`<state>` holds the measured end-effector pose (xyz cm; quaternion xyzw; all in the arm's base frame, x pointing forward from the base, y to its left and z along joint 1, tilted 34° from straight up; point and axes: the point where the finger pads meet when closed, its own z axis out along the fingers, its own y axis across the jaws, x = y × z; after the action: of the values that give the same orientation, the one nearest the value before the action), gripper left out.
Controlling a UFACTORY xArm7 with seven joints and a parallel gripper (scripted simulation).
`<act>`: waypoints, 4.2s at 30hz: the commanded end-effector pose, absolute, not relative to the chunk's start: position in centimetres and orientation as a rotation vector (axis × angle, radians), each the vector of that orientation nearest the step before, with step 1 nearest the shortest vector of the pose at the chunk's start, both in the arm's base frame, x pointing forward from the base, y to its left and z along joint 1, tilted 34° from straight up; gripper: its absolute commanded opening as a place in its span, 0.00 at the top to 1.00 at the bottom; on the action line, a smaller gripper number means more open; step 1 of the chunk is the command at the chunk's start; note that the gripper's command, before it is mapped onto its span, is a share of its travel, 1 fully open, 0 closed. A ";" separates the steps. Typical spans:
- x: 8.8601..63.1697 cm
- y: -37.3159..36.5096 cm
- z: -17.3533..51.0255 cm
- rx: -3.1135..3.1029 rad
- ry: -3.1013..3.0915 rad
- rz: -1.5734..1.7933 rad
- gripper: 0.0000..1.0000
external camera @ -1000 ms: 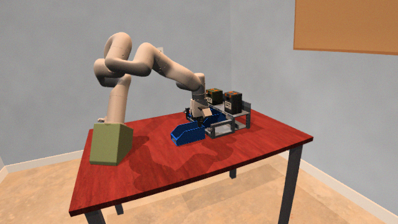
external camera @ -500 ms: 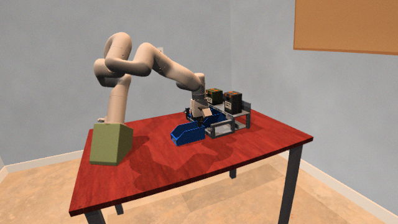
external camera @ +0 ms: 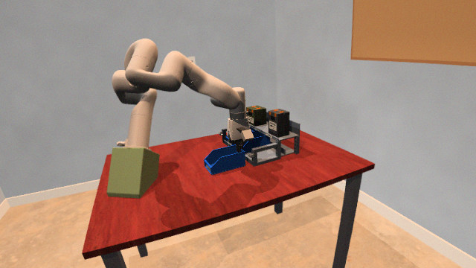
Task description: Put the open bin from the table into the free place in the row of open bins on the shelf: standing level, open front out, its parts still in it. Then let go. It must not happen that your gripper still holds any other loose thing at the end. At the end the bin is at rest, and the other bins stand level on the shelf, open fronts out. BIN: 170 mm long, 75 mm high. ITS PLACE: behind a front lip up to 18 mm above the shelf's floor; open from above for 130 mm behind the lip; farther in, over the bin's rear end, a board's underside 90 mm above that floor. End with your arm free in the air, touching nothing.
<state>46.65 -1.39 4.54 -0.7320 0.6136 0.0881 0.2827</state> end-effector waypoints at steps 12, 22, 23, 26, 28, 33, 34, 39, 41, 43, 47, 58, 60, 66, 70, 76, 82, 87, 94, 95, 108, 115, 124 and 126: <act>46.6 -1.8 5.2 -1.959 1.643 0.231 1.00; 46.6 -1.9 5.3 -1.959 1.643 0.231 1.00; 46.6 -1.9 5.3 -1.959 1.643 0.231 1.00; 46.5 -2.0 5.4 -1.959 1.643 0.231 1.00; 46.5 -2.2 5.7 -1.959 1.643 0.231 1.00; 46.4 -2.3 6.0 -1.958 1.644 0.231 1.00; 46.4 -2.3 6.0 -1.958 1.644 0.231 1.00; 46.4 -2.3 6.0 -1.958 1.644 0.231 1.00; 46.4 -2.3 6.0 -1.958 1.644 0.231 1.00; 46.3 -2.4 6.1 -1.959 1.644 0.231 1.00; 46.1 -2.9 6.9 -1.958 1.644 0.231 1.00; 46.1 -2.9 6.9 -1.958 1.644 0.231 1.00; 46.3 -2.9 7.0 -1.959 1.644 0.231 1.00; 47.1 -2.8 7.2 -1.958 1.644 0.231 1.00; 47.1 -2.8 7.2 -1.958 1.644 0.231 1.00; 47.1 -2.8 7.2 -1.958 1.644 0.231 1.00; 48.0 -2.8 7.5 -1.958 1.644 0.231 1.00; 48.0 -2.8 7.5 -1.958 1.644 0.231 1.00; 48.2 -2.7 7.6 -1.958 1.644 0.231 1.00; 48.4 -2.7 7.6 -1.958 1.644 0.231 1.00; 49.0 -2.7 7.8 -1.958 1.644 0.231 1.00; 49.9 -2.6 8.1 -1.958 1.643 0.231 1.00; 49.9 -2.6 8.1 -1.958 1.643 0.231 1.00; 49.9 -2.6 8.1 -1.958 1.643 0.231 1.00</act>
<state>49.76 -2.47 7.98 -0.7320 0.6136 0.0881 0.2827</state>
